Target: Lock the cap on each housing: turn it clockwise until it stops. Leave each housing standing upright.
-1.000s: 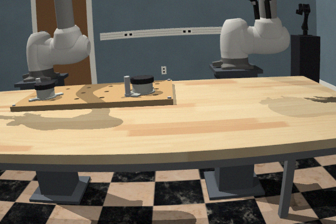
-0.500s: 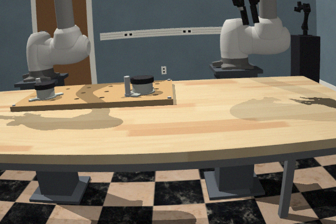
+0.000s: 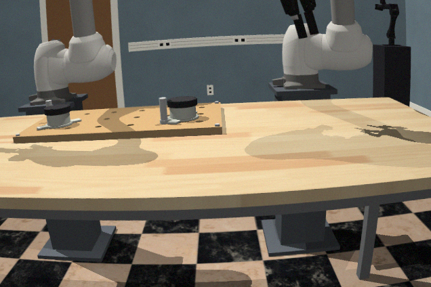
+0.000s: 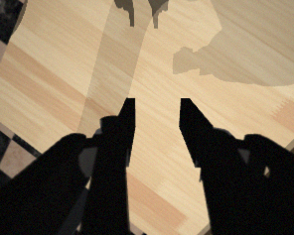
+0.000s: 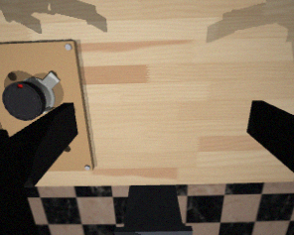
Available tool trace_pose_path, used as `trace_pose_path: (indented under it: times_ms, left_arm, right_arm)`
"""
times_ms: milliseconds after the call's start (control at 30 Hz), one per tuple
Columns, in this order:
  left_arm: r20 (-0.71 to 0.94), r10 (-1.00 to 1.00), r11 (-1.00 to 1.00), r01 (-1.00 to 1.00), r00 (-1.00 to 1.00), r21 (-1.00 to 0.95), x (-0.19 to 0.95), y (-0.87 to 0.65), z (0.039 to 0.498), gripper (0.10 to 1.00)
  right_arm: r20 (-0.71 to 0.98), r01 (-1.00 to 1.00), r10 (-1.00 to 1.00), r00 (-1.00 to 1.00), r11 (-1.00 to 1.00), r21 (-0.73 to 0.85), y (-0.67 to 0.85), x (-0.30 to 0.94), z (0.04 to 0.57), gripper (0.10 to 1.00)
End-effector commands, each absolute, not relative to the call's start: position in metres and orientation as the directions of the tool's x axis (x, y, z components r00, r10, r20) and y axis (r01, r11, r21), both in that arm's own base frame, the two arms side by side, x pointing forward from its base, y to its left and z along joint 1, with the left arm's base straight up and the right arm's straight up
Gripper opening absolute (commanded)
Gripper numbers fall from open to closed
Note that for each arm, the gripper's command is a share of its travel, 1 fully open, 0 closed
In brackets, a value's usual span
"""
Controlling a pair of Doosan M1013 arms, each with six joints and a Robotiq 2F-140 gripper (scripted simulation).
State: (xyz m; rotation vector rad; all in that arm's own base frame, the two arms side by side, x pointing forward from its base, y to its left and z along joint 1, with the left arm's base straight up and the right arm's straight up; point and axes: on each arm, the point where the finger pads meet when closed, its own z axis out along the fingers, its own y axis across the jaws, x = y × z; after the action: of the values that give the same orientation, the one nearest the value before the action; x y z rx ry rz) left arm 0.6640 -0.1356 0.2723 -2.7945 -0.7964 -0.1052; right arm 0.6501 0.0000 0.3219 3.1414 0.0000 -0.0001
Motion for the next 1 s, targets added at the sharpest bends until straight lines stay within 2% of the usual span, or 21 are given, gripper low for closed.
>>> trace_pose_path:
  times_ms: [0,600,967]
  left_arm:
    - [0.157,0.564,-0.779,0.586,0.81,-0.222,0.666,-0.153,0.267,0.339]
    - [0.259,0.739,-0.561,0.781,0.622,-0.275,0.673,-0.22,0.243,0.339]
    - [0.359,0.838,-0.318,0.902,0.411,-0.291,0.679,-0.281,0.22,0.339]
  right_arm:
    - [0.001,0.0,0.0,1.0,-1.0,0.0,0.0,0.65,0.323,1.0]
    - [0.001,0.0,0.0,1.0,-1.0,0.0,0.0,0.65,0.323,1.0]
    - [0.001,0.0,0.0,1.0,-1.0,0.0,0.0,0.65,0.323,1.0]
